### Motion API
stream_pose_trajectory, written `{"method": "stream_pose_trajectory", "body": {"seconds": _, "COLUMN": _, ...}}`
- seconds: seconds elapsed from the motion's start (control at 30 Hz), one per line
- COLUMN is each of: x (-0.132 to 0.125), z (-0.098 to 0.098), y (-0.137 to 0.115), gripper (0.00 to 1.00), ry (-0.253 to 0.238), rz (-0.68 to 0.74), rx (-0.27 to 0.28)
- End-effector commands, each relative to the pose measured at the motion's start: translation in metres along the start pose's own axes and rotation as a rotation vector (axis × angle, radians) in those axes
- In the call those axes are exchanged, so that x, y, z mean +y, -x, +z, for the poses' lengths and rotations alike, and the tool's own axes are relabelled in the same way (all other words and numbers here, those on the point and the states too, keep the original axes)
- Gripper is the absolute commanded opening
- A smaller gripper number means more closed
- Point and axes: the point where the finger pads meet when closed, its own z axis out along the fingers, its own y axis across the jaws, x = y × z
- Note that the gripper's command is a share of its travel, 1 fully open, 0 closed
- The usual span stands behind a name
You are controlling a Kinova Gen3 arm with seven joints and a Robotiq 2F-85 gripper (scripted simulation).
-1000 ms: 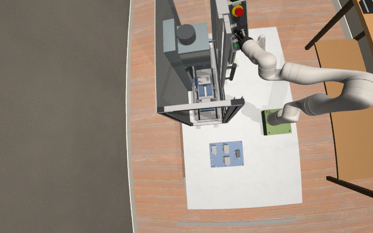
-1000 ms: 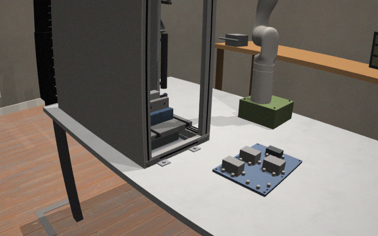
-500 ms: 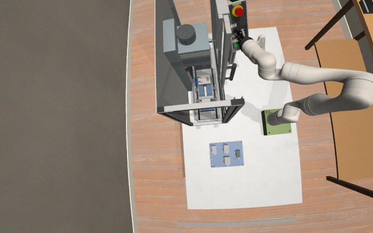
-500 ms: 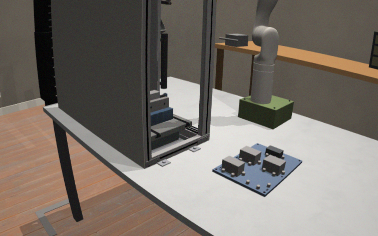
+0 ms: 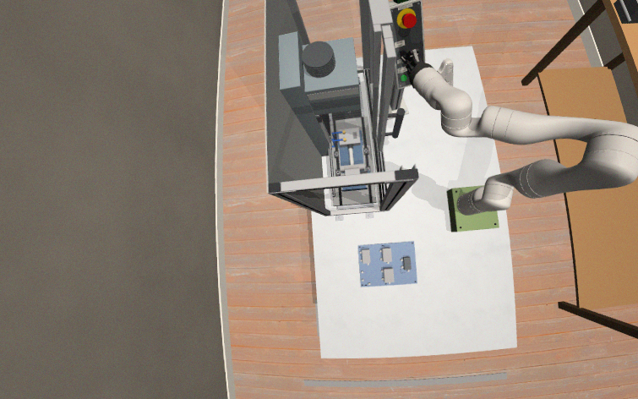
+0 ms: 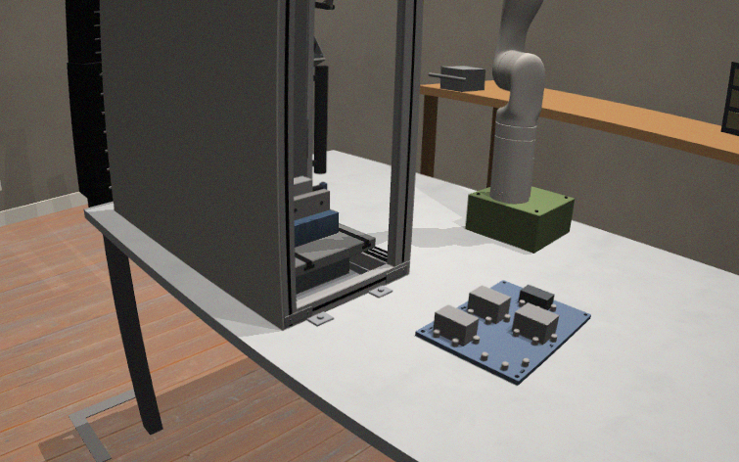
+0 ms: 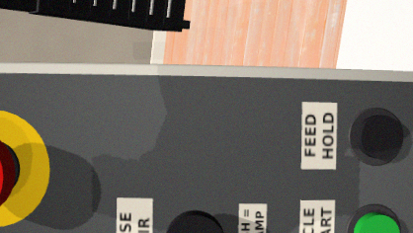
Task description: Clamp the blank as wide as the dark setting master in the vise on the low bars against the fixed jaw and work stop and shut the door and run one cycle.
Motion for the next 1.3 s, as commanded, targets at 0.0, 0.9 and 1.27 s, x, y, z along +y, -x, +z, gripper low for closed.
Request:
{"method": "stream_pose_trajectory", "body": {"seconds": 0.0, "x": -0.0029, "z": 0.0033, "y": -0.0009, "gripper": 0.10, "ry": -0.006, "rz": 0.008, "rx": 0.000}}
{"method": "stream_pose_trajectory", "body": {"seconds": 0.9, "x": -0.0029, "z": 0.0059, "y": -0.0009, "gripper": 0.10, "ry": -0.006, "rz": 0.008, "rx": 0.000}}
{"method": "stream_pose_trajectory", "body": {"seconds": 1.27, "x": -0.0029, "z": 0.0085, "y": -0.0009, "gripper": 0.10, "ry": -0.006, "rz": 0.008, "rx": 0.000}}
